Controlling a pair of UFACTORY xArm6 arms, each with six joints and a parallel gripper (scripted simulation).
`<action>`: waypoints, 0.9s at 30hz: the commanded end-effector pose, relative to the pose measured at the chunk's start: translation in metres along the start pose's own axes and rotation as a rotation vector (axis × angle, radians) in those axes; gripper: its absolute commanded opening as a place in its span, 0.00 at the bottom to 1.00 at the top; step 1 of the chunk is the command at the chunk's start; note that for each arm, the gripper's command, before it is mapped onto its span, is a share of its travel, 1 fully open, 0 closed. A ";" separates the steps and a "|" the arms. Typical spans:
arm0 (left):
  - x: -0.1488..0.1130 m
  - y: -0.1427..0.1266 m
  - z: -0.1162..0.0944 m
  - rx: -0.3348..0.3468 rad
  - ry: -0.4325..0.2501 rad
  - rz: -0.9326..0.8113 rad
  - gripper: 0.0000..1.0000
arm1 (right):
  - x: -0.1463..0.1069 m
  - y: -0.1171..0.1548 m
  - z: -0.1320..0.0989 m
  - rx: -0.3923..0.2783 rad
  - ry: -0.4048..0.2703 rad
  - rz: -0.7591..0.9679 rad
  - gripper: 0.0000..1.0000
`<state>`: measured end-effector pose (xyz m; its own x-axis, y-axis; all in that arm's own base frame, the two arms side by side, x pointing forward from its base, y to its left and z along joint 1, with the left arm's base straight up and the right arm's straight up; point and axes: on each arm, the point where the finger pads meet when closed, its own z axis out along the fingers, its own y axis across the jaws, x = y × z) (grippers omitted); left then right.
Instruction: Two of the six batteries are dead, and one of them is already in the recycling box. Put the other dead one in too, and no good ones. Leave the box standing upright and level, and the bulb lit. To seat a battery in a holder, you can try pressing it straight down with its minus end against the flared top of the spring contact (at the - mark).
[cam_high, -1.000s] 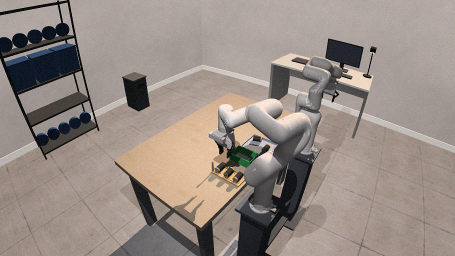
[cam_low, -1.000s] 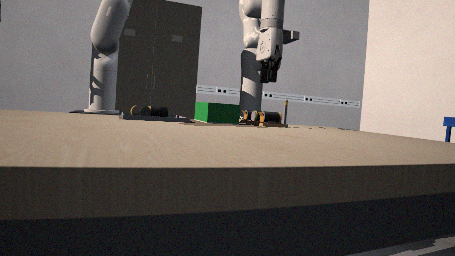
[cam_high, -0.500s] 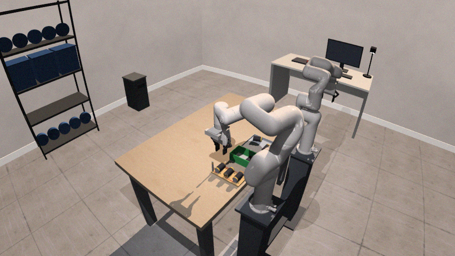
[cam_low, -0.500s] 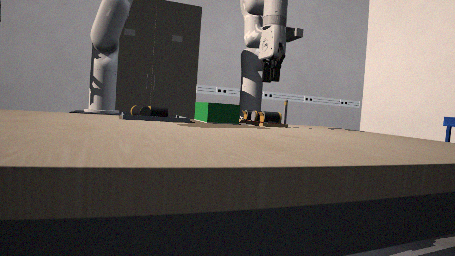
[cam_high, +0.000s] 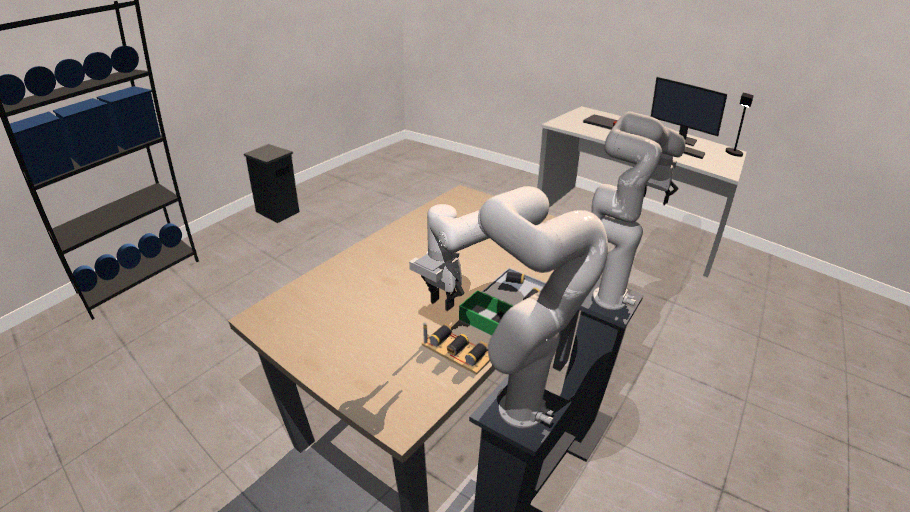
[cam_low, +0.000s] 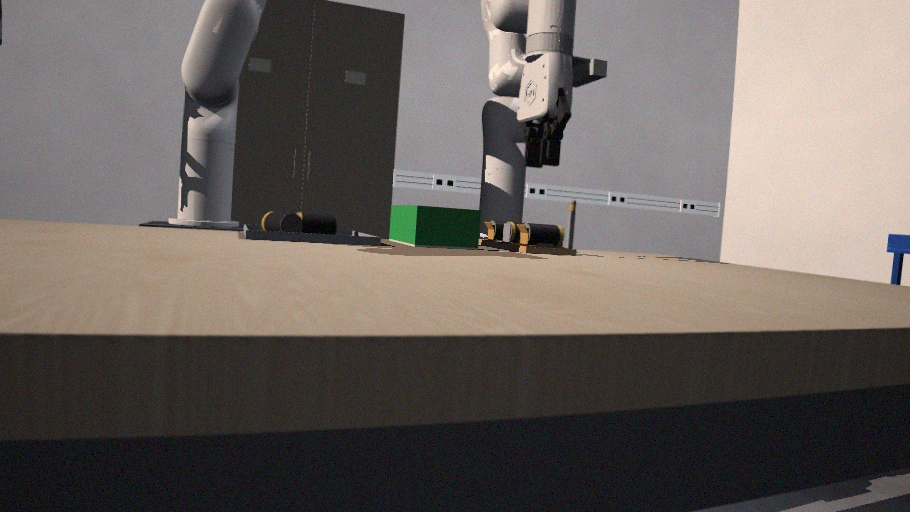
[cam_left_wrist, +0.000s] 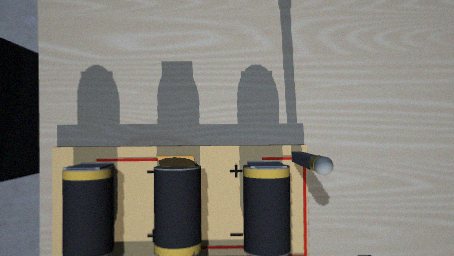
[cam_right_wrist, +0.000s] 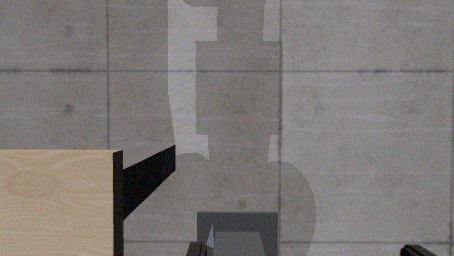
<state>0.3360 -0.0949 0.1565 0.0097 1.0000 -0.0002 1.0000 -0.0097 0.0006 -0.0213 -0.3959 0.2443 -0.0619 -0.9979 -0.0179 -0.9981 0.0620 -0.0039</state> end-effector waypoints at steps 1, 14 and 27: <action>-0.002 0.004 0.001 -0.014 -0.007 -0.007 0.51 | 0.003 0.000 -0.006 -0.004 0.018 -0.009 1.00; -0.002 0.005 0.062 -0.014 -0.007 -0.004 0.51 | 0.003 0.000 -0.006 -0.004 0.018 -0.009 1.00; -0.002 0.004 0.062 -0.014 -0.007 -0.008 0.51 | 0.003 0.000 -0.006 -0.004 0.018 -0.009 1.00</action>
<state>0.3359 -0.0946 0.0902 0.0088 1.0000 0.0001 1.0000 -0.0088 -0.0001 -0.0213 -0.3959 0.2443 -0.0619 -0.9979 -0.0179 -0.9981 0.0620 -0.0039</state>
